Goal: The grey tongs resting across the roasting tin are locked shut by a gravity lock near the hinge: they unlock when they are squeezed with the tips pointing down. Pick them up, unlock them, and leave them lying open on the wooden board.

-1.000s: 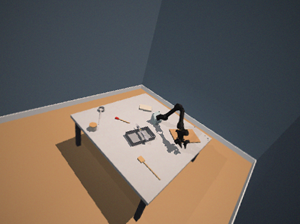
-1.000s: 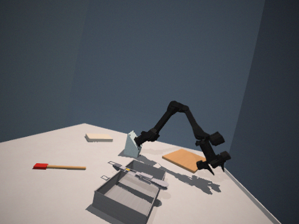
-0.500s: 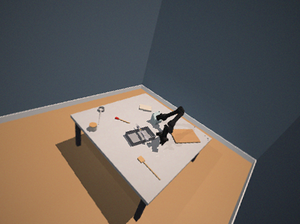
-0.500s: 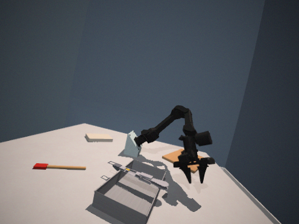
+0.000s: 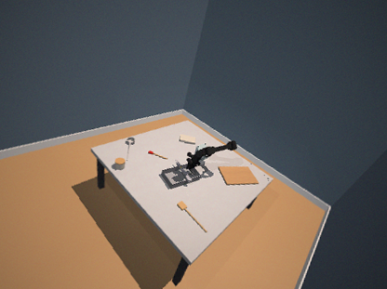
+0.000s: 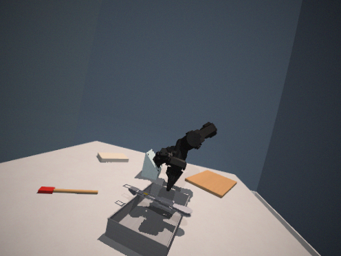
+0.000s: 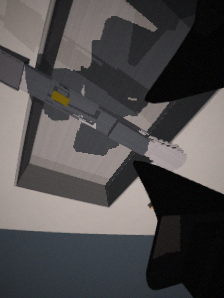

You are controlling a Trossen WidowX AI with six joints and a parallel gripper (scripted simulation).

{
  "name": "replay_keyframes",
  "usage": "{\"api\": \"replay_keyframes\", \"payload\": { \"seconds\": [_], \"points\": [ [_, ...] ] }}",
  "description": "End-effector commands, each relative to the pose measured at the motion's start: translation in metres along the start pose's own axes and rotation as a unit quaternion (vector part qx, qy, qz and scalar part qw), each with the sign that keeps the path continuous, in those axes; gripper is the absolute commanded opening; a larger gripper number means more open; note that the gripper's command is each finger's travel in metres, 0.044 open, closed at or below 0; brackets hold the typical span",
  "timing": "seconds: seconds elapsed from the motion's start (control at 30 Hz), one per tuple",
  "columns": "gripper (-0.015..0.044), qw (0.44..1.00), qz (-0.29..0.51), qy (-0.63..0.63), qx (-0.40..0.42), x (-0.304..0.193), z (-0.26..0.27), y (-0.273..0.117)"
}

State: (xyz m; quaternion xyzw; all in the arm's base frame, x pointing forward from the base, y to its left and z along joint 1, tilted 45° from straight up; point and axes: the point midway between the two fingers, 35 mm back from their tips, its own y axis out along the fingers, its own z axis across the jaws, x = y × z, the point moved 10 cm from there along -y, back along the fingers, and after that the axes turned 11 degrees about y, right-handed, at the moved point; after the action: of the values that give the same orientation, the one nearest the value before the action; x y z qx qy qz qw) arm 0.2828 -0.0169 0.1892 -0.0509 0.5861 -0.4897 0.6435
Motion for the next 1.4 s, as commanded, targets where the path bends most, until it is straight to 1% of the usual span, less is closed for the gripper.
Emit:
{"api": "replay_keyframes", "payload": {
  "seconds": [0.0, 0.6, 1.37],
  "points": [
    [0.0260, 0.991, -0.028, 0.128, -0.017, 0.042, -0.005, -0.004],
    [0.0260, 0.990, -0.029, 0.134, -0.017, 0.043, 0.005, 0.004],
    [0.0260, 0.990, -0.029, 0.134, -0.017, 0.045, 0.005, 0.041]
  ]
}}
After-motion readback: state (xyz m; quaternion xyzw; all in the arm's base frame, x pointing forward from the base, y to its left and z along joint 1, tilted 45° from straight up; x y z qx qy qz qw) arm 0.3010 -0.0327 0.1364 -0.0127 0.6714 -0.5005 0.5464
